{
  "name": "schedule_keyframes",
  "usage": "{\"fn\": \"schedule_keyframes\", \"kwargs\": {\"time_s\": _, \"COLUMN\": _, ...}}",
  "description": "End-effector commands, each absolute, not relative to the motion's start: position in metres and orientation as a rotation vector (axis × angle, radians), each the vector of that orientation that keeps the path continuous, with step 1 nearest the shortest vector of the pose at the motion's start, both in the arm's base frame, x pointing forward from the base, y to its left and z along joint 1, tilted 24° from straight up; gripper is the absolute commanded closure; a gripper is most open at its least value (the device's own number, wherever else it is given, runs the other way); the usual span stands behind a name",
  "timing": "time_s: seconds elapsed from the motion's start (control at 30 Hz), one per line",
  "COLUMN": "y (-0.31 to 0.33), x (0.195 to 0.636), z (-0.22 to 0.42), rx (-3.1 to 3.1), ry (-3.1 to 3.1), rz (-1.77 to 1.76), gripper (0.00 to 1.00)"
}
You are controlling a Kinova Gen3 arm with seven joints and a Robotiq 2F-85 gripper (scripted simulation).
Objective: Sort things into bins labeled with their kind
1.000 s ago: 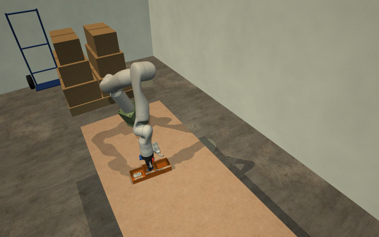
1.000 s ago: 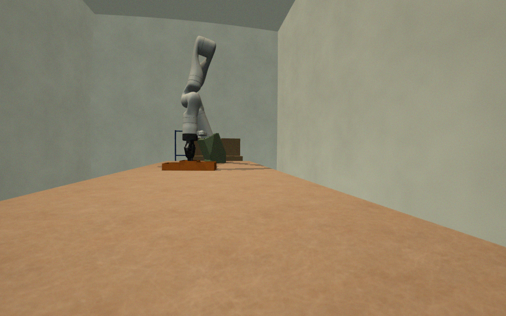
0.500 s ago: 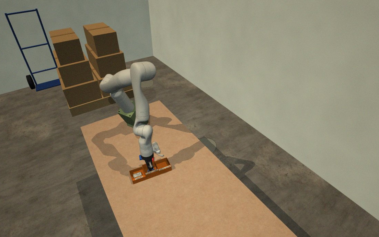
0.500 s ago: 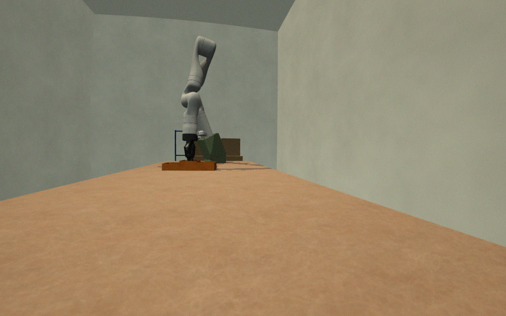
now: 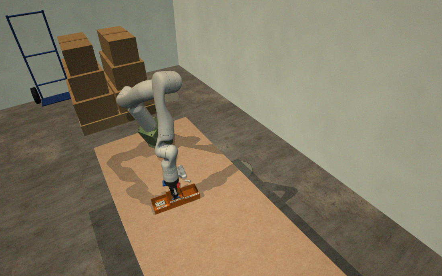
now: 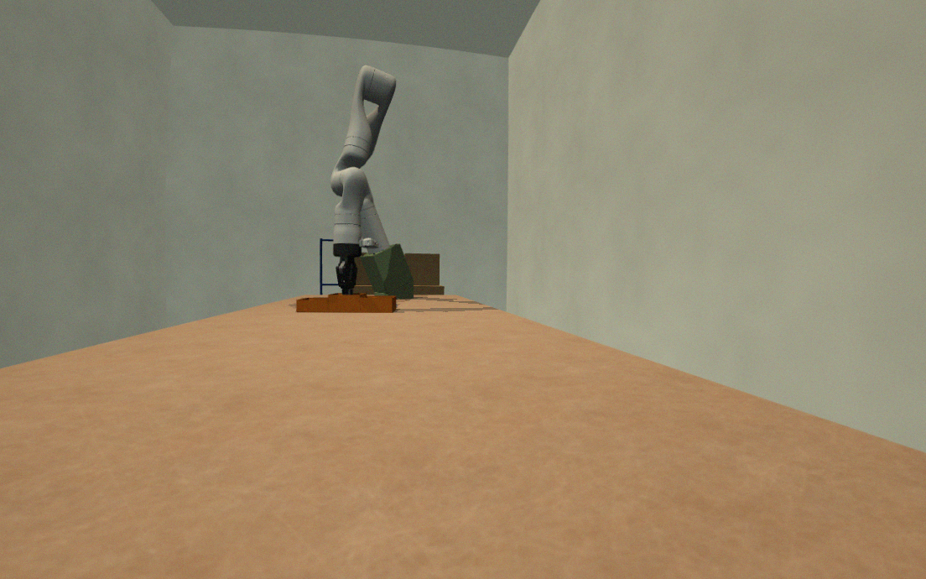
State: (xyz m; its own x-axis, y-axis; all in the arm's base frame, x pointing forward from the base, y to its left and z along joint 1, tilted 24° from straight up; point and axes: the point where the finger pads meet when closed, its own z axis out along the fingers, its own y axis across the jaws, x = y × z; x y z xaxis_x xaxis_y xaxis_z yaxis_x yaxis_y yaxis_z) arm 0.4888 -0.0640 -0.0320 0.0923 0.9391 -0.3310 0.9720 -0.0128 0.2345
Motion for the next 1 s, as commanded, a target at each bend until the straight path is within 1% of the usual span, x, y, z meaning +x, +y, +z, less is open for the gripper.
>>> {"fn": "schedule_keyframes", "kwargs": {"time_s": 0.0, "y": -0.061, "x": 0.489, "z": -0.029, "rx": 1.979, "ry": 1.880, "rz": -0.108, "gripper": 0.76}}
{"fn": "schedule_keyframes", "kwargs": {"time_s": 0.63, "y": -0.053, "x": 0.484, "z": -0.009, "rx": 1.979, "ry": 1.880, "rz": -0.108, "gripper": 0.76}}
{"fn": "schedule_keyframes", "kwargs": {"time_s": 0.8, "y": -0.046, "x": 0.480, "z": 0.012, "rx": 1.979, "ry": 1.880, "rz": -0.108, "gripper": 0.76}}
{"fn": "schedule_keyframes", "kwargs": {"time_s": 0.97, "y": -0.046, "x": 0.480, "z": 0.012, "rx": 1.979, "ry": 1.880, "rz": -0.108, "gripper": 0.76}}
